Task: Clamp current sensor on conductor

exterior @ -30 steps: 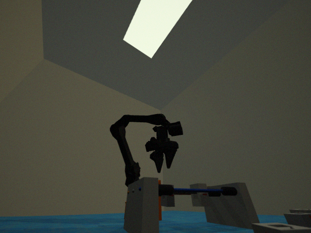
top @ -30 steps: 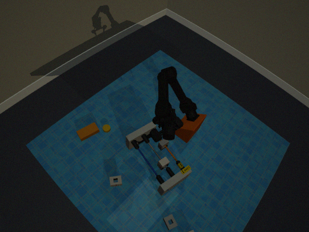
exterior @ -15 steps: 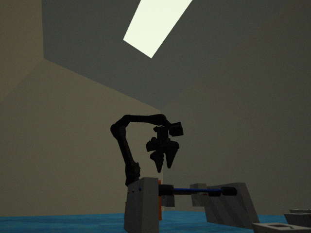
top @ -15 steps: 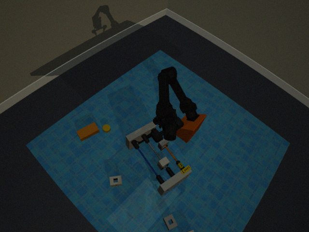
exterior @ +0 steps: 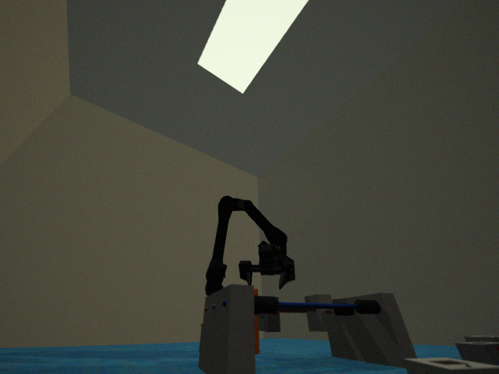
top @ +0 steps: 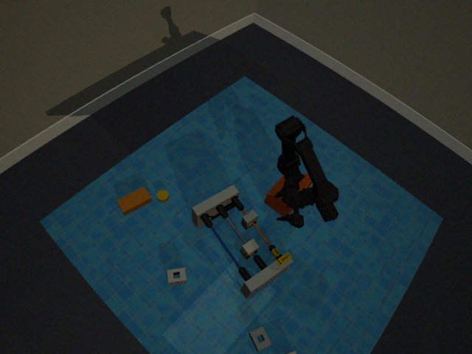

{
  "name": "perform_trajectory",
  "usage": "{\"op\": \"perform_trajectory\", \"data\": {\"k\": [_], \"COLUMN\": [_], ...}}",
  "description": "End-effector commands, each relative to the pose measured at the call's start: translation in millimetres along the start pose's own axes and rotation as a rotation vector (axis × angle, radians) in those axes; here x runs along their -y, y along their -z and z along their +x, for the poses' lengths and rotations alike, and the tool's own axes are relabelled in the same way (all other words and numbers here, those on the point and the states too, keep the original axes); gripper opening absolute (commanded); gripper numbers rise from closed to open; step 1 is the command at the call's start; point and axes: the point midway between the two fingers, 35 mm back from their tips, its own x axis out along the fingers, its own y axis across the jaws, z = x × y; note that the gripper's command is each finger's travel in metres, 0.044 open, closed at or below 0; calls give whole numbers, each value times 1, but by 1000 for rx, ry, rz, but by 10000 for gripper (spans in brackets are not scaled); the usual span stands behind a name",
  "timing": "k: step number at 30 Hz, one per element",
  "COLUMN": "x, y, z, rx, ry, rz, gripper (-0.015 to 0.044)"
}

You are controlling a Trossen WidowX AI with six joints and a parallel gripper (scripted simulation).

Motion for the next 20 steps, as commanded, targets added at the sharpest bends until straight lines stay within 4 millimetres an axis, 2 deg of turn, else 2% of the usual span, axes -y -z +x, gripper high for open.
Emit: {"op": "perform_trajectory", "data": {"k": [1,15,19,20], "x": [-1,-2,-9,-2], "y": [-2,-3,-23,-8], "z": [1,1,11,7], "rx": [-21,-31,-229,-109], "ry": [8,12,97,55], "rz": [24,34,256,106], "gripper": [440,440,440,440]}}
